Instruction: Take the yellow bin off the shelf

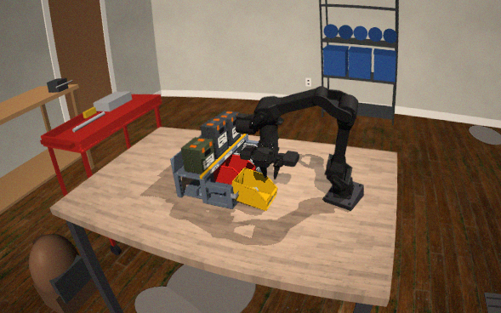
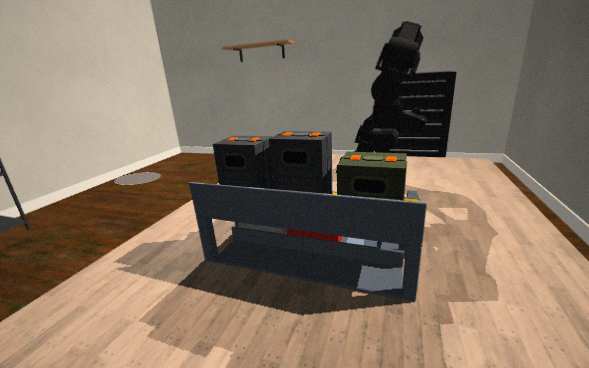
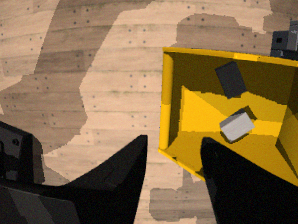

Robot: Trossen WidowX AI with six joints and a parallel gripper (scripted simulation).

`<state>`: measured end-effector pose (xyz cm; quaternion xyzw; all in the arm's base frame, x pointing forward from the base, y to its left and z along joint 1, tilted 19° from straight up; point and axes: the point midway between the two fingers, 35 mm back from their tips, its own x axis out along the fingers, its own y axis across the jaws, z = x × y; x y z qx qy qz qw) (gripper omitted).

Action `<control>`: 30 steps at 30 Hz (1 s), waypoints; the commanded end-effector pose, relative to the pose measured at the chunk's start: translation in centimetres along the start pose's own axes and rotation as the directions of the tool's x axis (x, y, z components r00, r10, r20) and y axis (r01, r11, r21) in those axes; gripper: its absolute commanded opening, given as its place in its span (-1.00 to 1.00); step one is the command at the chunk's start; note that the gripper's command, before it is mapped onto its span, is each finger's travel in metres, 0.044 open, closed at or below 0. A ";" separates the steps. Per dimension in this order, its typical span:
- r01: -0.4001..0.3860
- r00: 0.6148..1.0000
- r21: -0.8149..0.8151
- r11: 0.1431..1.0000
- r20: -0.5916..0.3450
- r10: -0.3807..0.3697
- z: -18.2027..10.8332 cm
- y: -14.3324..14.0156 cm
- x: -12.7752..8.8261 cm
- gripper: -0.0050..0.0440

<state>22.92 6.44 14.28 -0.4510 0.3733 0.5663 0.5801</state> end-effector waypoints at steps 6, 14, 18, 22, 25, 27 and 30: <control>0.008 1.000 -0.001 1.000 0.000 -0.008 0.1 0.0 0.0 -0.18; 0.008 1.000 -0.001 1.000 0.000 -0.008 0.1 0.0 0.3 -0.18; 0.008 1.000 -0.001 1.000 0.000 -0.008 0.1 0.0 0.3 -0.18; 0.008 1.000 -0.001 1.000 0.000 -0.008 0.1 0.0 0.3 -0.18; 0.008 1.000 -0.001 1.000 0.000 -0.008 0.1 0.0 0.3 -0.18; 0.009 1.000 -0.004 1.000 0.001 -0.009 0.1 0.0 0.2 -0.18; 0.009 1.000 -0.004 1.000 0.001 -0.009 0.1 0.0 0.2 -0.18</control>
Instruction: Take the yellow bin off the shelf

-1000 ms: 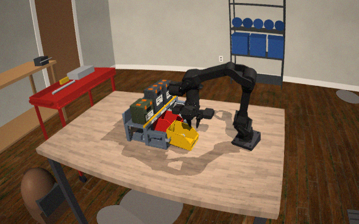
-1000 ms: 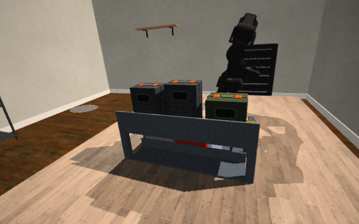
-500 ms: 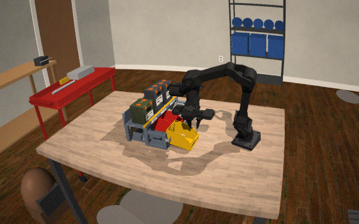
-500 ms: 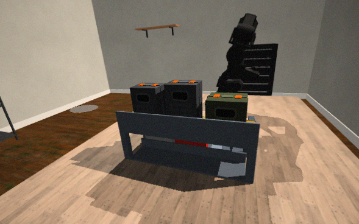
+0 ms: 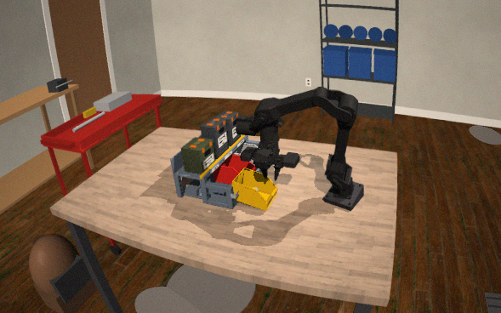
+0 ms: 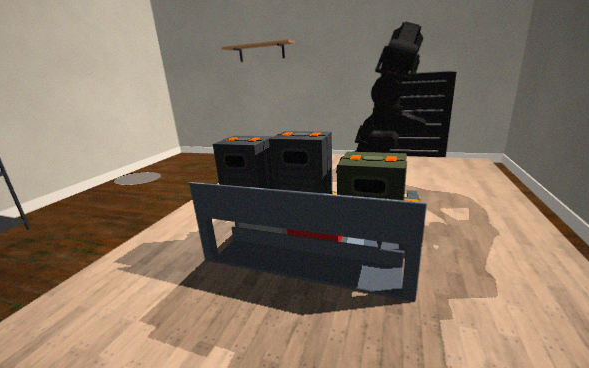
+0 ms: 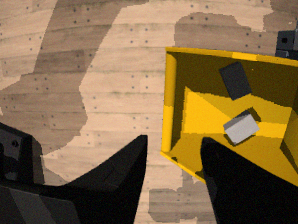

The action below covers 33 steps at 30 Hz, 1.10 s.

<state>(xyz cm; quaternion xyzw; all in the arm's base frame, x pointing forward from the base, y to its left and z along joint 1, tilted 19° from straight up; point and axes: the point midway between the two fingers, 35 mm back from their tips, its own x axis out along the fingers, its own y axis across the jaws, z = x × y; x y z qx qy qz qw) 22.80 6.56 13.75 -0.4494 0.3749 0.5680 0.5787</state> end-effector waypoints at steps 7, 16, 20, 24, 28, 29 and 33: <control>0.016 1.000 -0.005 1.000 0.001 -0.016 0.1 -0.2 -0.4 -0.18; 0.014 1.000 -0.003 1.000 0.000 -0.014 0.1 -2.4 -1.3 -0.18; 0.014 1.000 -0.002 1.000 0.000 -0.014 0.1 -3.8 -2.0 -0.18; 0.014 1.000 -0.002 1.000 0.000 -0.014 0.1 -3.8 -2.0 -0.18; 0.014 1.000 -0.002 1.000 0.000 -0.014 0.1 -3.8 -2.0 -0.18; 0.014 1.000 -0.002 1.000 0.000 -0.014 0.1 -3.8 -2.0 -0.18; 0.017 1.000 -0.003 1.000 -0.001 -0.017 0.2 -6.0 -3.0 -0.18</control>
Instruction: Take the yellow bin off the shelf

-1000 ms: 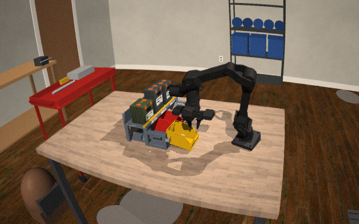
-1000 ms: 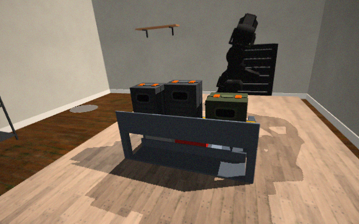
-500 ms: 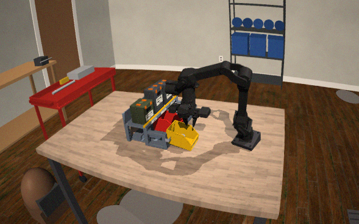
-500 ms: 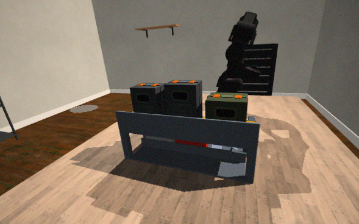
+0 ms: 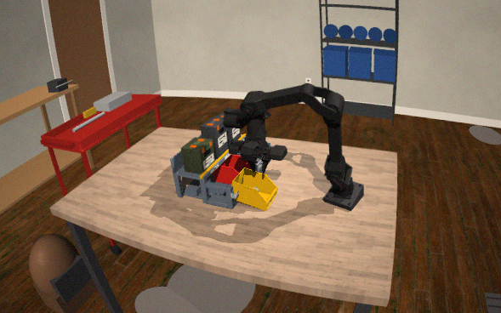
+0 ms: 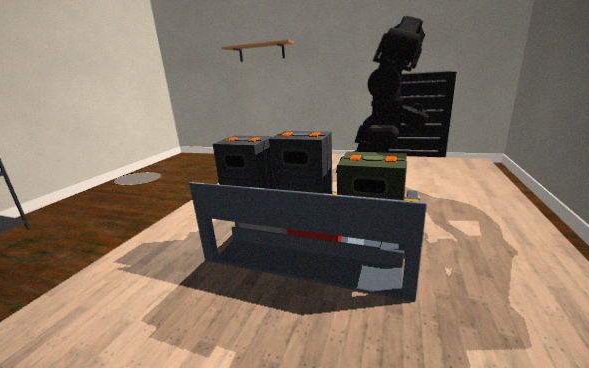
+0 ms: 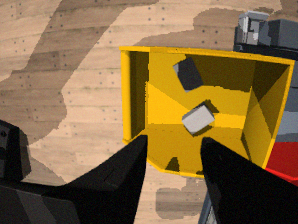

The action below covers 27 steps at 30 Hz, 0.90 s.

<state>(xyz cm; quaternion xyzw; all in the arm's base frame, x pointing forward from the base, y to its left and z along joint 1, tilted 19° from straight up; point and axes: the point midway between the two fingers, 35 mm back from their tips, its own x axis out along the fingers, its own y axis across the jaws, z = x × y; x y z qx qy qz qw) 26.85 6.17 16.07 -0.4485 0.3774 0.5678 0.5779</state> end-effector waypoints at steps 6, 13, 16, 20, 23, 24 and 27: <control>0.019 1.000 -0.006 1.000 0.002 -0.019 0.1 -3.2 -1.7 -0.18; 0.019 1.000 -0.006 1.000 0.002 -0.019 0.1 -3.2 -1.7 -0.18; 0.024 1.000 -0.007 1.000 0.001 -0.024 0.1 -5.1 -2.6 -0.18; 0.021 1.000 -0.007 1.000 0.002 -0.021 0.1 -8.2 -3.9 -0.18; 0.021 1.000 -0.007 1.000 0.002 -0.021 0.1 -8.2 -3.9 -0.18; 0.021 1.000 -0.007 1.000 0.002 -0.021 0.1 -8.2 -3.9 -0.18; 0.021 1.000 -0.007 1.000 0.002 -0.021 0.1 -8.2 -3.9 -0.18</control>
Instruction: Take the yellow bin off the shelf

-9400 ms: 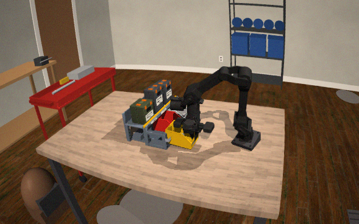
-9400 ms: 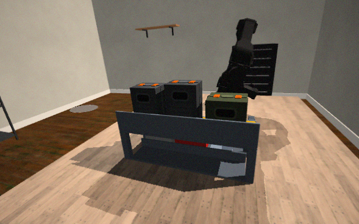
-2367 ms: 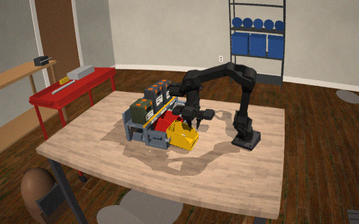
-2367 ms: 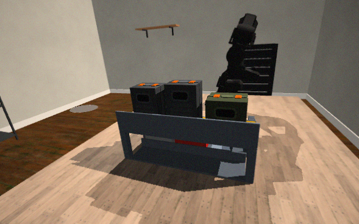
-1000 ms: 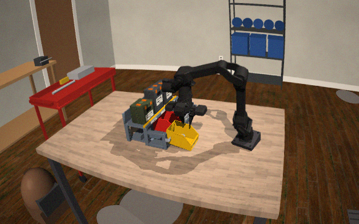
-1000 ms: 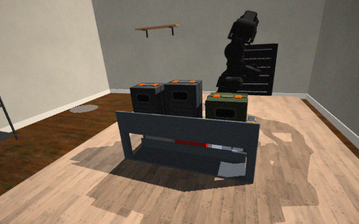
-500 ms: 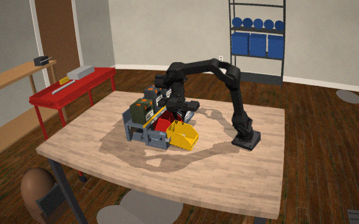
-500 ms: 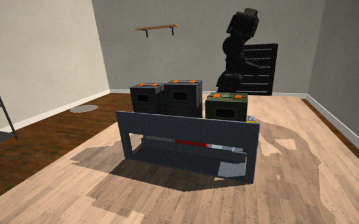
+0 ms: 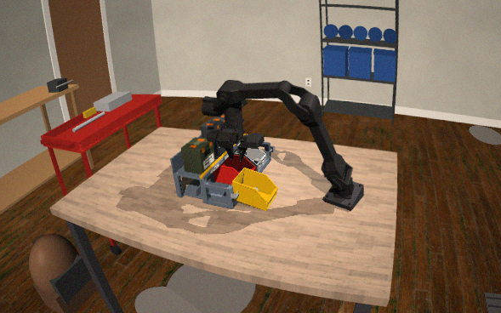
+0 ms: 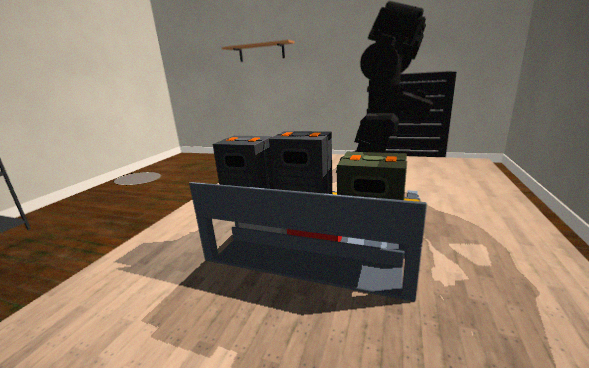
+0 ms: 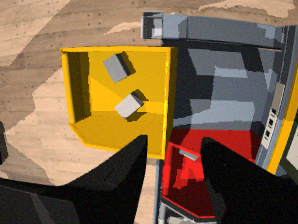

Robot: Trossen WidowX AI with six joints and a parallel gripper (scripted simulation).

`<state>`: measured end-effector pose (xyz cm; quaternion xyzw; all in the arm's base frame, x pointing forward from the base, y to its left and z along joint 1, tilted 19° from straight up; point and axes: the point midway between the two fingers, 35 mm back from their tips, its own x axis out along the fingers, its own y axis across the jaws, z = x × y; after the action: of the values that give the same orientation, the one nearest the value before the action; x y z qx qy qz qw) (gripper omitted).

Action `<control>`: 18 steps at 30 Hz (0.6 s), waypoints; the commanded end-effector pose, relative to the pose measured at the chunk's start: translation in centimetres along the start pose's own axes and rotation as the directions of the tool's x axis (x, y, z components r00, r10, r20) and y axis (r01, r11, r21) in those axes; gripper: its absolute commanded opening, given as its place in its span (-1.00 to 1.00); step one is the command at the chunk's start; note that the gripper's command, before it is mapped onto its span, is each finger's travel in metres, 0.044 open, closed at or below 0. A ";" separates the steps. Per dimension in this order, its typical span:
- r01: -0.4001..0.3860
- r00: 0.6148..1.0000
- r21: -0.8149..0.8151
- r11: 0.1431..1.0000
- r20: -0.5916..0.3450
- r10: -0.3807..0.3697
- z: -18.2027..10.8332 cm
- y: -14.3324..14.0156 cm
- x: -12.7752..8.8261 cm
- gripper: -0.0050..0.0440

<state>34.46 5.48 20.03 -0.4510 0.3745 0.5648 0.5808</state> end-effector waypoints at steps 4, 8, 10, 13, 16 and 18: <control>0.010 1.000 -0.005 1.000 0.002 -0.010 0.1 -0.3 -0.4 -0.18; 0.013 1.000 -0.006 1.000 0.001 -0.013 0.1 -1.2 -0.8 -0.18; 0.012 1.000 -0.006 1.000 0.002 -0.012 0.1 -1.5 -0.8 -0.18; 0.012 1.000 -0.006 1.000 0.002 -0.012 0.1 -1.5 -0.8 -0.18; 0.012 1.000 -0.006 1.000 0.002 -0.012 0.1 -1.5 -0.8 -0.18; 0.012 1.000 -0.006 1.000 0.002 -0.012 0.1 -1.5 -0.8 -0.18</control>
<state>35.73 5.39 20.50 -0.4507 0.3751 0.5654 0.5801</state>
